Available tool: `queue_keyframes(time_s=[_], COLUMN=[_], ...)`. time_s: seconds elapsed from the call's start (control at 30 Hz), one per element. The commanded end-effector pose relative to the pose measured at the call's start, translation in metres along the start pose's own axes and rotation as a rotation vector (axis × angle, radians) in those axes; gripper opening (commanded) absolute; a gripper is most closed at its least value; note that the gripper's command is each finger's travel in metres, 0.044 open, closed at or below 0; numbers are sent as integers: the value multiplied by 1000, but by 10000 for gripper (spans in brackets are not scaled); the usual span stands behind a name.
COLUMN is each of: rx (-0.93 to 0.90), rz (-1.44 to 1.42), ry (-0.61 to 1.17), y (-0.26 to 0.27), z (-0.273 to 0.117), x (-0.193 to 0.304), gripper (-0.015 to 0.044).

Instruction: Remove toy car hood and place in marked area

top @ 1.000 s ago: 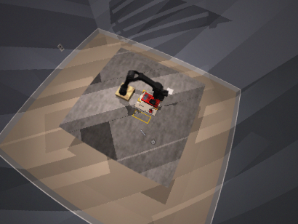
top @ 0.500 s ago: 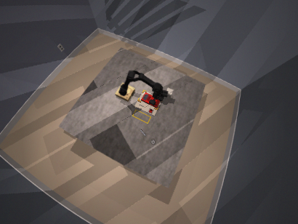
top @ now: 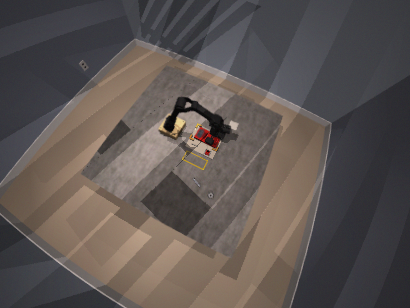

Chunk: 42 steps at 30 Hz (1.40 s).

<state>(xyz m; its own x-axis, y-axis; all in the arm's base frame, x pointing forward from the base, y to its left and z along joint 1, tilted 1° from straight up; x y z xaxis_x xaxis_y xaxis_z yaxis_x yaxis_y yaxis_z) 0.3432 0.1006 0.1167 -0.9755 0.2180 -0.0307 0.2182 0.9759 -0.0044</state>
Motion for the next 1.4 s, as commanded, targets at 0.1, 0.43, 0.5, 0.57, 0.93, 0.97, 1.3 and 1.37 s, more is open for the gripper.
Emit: queue_keyframes(time_s=[0.1,0.43,0.5,0.57,0.93,0.97,1.3,1.37], rx=[-3,-3,-3,-3,0,0,0,0], rz=[0,0,0,0,-2,-2,-2,-2], ry=[2,2,2,2,0,0,0,0], y=[0,0,0,0,0,0,0,0], z=[4,9,10,11,14,14,14,13], x=[0,0,0,0,0,0,0,0], gripper=[440,440,440,440,387,361,275,223])
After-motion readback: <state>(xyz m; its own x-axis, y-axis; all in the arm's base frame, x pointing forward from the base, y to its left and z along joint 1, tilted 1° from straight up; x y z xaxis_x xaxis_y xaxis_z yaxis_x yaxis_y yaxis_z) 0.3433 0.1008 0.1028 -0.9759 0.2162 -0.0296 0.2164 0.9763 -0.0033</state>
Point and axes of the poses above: the point midway between the two fingers, 35 mm back from their tips, its own z axis out along the fingers, its own y axis across the jaws, x = y × z, the point moved 8 cm from there along -z, back along the fingers, and after that the axes turned 14 degrees about z, right-handed, at the moved point
